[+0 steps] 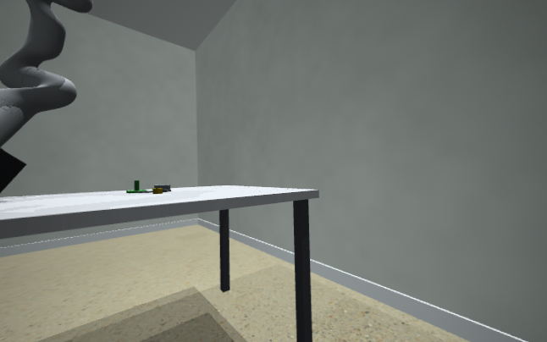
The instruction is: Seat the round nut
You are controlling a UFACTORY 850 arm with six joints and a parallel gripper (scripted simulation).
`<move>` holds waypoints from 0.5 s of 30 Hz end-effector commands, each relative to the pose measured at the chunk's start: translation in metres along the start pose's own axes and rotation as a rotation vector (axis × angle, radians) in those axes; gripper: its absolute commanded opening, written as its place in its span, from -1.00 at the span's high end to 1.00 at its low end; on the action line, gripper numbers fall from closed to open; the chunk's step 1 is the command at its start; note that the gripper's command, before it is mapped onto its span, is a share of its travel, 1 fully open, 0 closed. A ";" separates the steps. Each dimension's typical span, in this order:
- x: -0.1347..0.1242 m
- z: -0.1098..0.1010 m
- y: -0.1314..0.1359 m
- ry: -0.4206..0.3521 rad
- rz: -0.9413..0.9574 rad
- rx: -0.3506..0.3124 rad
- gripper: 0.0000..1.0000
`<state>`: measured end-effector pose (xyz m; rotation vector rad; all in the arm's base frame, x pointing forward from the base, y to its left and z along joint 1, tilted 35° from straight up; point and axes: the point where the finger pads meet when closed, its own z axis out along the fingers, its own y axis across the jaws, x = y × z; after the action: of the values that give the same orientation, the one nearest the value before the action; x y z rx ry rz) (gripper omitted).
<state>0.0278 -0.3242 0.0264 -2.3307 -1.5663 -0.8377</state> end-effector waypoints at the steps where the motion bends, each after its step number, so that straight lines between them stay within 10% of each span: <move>1: 0.001 0.003 0.021 -0.009 0.048 0.005 -0.20; 15: 0.040 0.040 0.145 -0.053 0.404 0.007 -0.20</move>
<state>0.1229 -0.3339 0.0332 -2.4686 -1.2778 -0.7567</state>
